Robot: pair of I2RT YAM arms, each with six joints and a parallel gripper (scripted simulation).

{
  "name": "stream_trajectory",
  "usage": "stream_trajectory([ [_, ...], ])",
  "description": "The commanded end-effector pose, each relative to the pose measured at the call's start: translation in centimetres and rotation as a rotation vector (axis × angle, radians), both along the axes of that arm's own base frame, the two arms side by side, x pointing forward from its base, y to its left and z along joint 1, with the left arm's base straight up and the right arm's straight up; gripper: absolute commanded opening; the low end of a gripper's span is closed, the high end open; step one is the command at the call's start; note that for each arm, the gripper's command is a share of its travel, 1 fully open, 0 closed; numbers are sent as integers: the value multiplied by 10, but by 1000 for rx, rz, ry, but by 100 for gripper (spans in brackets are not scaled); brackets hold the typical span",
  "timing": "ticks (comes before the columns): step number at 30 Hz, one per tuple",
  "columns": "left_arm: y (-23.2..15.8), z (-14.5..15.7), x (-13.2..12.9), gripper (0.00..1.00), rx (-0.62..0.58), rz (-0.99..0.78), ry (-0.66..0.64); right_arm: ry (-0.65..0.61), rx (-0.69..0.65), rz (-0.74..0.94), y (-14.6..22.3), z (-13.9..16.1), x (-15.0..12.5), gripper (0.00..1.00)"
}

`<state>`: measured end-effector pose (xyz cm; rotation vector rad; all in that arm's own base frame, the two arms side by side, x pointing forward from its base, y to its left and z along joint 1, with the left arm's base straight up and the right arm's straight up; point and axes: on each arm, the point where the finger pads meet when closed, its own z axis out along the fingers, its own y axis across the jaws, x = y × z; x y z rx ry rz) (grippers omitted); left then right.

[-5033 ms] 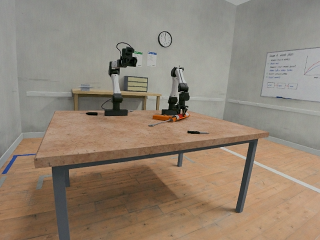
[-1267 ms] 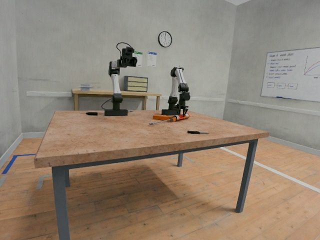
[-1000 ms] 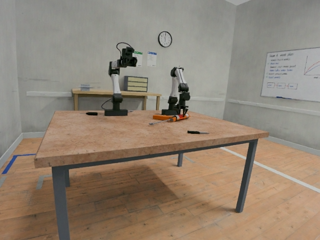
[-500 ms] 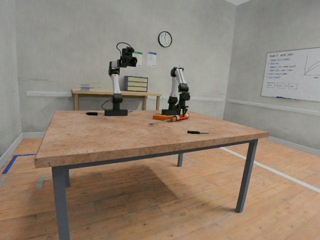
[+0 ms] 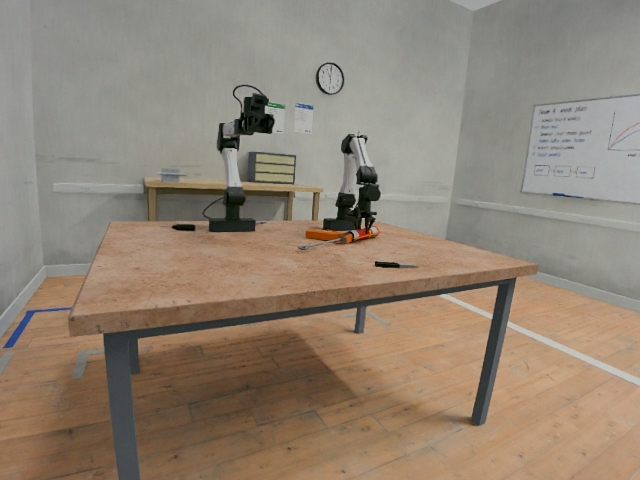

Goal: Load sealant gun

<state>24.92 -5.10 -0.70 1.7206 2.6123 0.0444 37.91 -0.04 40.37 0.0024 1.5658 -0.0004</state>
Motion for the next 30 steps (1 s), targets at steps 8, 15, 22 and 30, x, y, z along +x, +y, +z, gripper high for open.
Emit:
stream_trajectory([
  [8, 6, -2, -8, 71, 27, 5, 33, -32, 3, 2, 2, 17, -7, 50],
  [15, -2, 1, 5, 71, -14, 8, -12, -32, 3, 2, 2, 17, -7, 50],
  [22, -2, 1, 5, 71, -13, 8, -12, -32, 3, 2, 2, 17, -7, 50],
  [30, -5, 21, 4, 71, -15, 0, -23, -32, 3, 2, 2, 17, -7, 50],
])
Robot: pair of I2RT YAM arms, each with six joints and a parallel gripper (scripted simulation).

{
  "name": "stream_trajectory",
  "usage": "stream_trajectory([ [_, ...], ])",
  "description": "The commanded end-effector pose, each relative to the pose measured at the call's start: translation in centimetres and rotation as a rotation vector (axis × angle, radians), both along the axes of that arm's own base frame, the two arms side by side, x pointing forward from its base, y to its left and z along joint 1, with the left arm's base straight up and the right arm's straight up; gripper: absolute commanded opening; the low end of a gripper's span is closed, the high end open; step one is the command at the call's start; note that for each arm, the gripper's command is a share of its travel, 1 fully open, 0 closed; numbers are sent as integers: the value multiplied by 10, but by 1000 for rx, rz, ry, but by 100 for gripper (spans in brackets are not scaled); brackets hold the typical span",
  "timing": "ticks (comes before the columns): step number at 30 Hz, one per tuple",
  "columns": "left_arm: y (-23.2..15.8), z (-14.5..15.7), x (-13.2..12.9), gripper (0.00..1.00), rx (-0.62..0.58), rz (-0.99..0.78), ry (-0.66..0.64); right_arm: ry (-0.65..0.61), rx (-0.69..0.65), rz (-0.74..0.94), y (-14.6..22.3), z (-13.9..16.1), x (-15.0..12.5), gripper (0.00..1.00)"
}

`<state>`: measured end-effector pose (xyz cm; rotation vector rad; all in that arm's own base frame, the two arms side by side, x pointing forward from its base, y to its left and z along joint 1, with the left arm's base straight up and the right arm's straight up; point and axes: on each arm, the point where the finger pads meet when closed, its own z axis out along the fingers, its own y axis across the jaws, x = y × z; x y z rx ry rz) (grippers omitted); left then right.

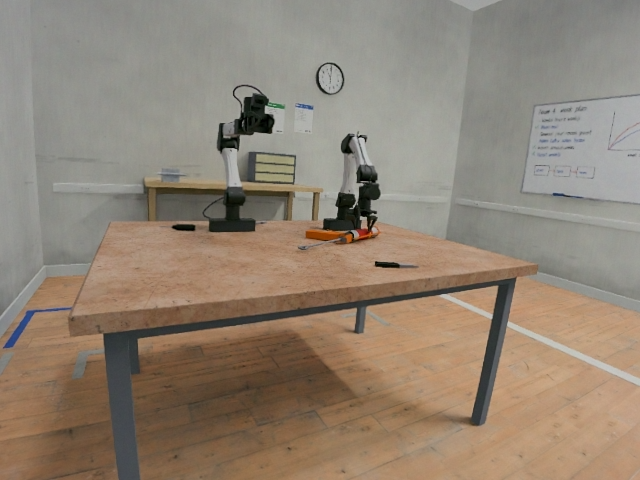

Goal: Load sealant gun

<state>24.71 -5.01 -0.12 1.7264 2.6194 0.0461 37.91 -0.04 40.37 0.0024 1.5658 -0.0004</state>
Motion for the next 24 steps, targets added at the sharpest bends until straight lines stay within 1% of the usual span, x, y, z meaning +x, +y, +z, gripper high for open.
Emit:
stream_trajectory([
  [1, -6, 16, 6, 71, -21, 0, -30, -32, 3, 2, 2, 17, -7, 50],
  [3, -5, 13, 9, 71, -16, 0, -39, -32, 3, 2, 2, 17, -7, 50],
  [4, -6, 11, 6, 71, -19, 0, -18, -32, 3, 2, 2, 17, -7, 50],
  [6, -7, 14, 7, 71, -20, -1, -27, -32, 3, 2, 2, 17, -7, 50],
  [7, -5, 25, -2, 71, -13, 2, 0, -32, 3, 2, 2, 17, -7, 50],
  [8, -5, 30, -4, 71, -13, 1, 2, -32, 3, 2, 2, 17, -7, 50],
  [13, -5, 55, -4, 71, -10, 1, 9, -32, 3, 2, 2, 17, -7, 50],
  [17, -6, 71, 0, 71, -16, 3, -18, -32, 3, 2, 2, 17, -7, 50],
  [19, -6, 71, 0, 71, -16, 3, -18, -32, 3, 2, 2, 17, -7, 50],
  [20, -4, 70, -4, 71, -5, 4, 4, -32, 3, 2, 2, 17, -7, 50],
  [24, -5, 90, -7, 71, -9, 1, 0, -32, 3, 2, 2, 17, -7, 50],
])
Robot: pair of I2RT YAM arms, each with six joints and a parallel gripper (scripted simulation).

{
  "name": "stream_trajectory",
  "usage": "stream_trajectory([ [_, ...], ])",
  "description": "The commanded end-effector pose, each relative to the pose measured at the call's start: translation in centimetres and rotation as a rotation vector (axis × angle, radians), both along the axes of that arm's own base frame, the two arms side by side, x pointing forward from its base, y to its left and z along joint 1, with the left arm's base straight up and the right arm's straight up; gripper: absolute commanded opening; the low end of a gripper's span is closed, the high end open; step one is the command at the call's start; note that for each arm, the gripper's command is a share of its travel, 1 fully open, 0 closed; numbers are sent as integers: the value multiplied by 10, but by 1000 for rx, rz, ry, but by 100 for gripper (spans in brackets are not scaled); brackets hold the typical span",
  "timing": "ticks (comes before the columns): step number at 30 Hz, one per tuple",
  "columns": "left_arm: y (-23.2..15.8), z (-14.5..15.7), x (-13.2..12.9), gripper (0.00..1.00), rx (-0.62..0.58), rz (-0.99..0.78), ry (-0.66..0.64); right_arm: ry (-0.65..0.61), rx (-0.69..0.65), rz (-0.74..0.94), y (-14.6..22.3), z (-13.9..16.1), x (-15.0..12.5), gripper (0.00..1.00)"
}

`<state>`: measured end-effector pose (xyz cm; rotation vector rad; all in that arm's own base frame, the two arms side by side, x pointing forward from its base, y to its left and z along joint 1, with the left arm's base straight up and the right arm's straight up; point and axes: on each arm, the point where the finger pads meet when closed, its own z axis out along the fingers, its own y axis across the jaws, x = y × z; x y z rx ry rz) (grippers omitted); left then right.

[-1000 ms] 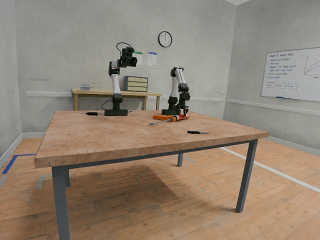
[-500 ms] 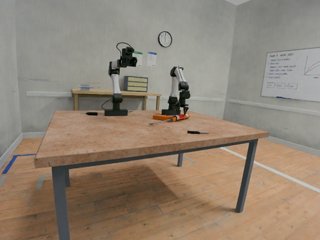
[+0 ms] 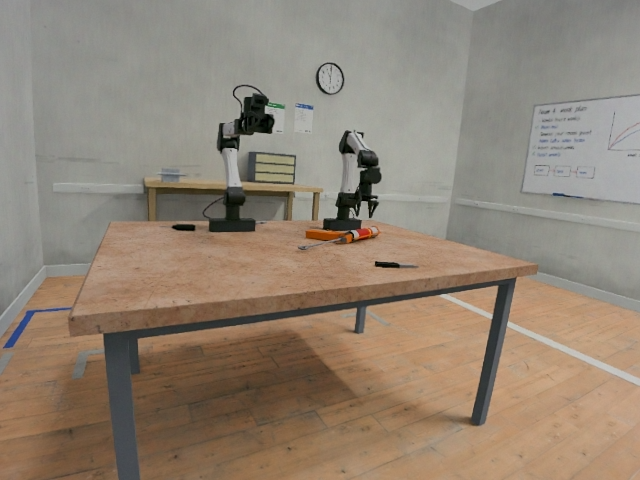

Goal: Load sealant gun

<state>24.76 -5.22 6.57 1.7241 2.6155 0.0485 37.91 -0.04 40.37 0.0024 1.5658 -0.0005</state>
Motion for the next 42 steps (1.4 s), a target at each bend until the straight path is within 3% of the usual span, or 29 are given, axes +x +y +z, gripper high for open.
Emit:
stream_trajectory([
  [1, -4, 27, -5, 71, -11, 1, -9, -32, 3, 2, 2, 17, -7, 50],
  [3, -3, 25, 5, 71, -19, 11, -35, -32, 3, 2, 2, 17, -7, 50],
  [14, -2, 8, -1, 71, -14, 3, -14, -32, 3, 2, 2, 17, -7, 50],
  [40, -3, 12, 5, 71, -16, 4, -23, -32, 3, 2, 2, 17, -7, 50],
  [42, -4, 25, 21, 71, -41, 43, -108, -30, 3, 2, 2, 17, -7, 50],
])
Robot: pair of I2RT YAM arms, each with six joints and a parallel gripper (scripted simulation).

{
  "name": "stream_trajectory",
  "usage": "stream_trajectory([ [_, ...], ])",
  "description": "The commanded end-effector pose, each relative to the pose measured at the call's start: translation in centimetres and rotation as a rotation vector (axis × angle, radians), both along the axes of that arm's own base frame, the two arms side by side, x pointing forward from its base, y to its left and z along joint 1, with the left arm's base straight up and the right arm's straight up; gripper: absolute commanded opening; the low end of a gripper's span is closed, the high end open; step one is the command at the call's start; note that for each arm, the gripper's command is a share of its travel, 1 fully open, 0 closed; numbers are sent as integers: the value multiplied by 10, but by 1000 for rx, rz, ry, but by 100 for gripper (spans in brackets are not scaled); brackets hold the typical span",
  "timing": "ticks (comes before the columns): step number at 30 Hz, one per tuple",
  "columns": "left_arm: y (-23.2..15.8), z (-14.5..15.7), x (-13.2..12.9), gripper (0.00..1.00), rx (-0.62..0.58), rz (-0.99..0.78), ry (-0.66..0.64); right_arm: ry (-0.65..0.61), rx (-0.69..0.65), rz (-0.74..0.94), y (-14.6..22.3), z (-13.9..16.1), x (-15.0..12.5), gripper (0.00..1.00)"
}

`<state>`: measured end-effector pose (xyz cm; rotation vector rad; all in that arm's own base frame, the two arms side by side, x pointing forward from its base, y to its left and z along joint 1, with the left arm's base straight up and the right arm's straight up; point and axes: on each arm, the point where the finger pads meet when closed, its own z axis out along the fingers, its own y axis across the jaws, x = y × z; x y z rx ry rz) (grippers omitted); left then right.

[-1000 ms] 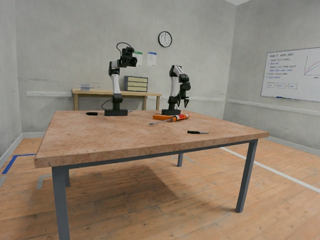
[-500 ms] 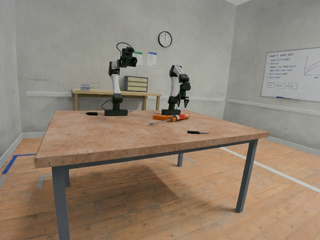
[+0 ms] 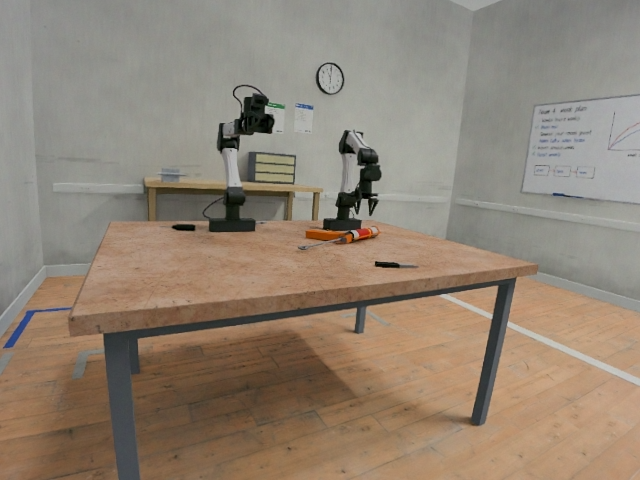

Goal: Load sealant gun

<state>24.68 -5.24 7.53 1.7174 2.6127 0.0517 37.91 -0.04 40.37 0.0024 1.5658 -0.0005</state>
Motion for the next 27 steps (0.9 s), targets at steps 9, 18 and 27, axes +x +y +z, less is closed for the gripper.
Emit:
stream_trajectory([
  [9, -3, 32, 58, 71, -116, 233, -313, -18, 1, 5, 3, 14, -7, 50],
  [18, 3, 83, 104, 71, -253, 439, -593, -1, -4, 5, 2, 5, -6, 50],
  [27, 11, 130, 128, 71, -373, 569, -783, 11, -7, 14, 4, -2, -3, 50],
])
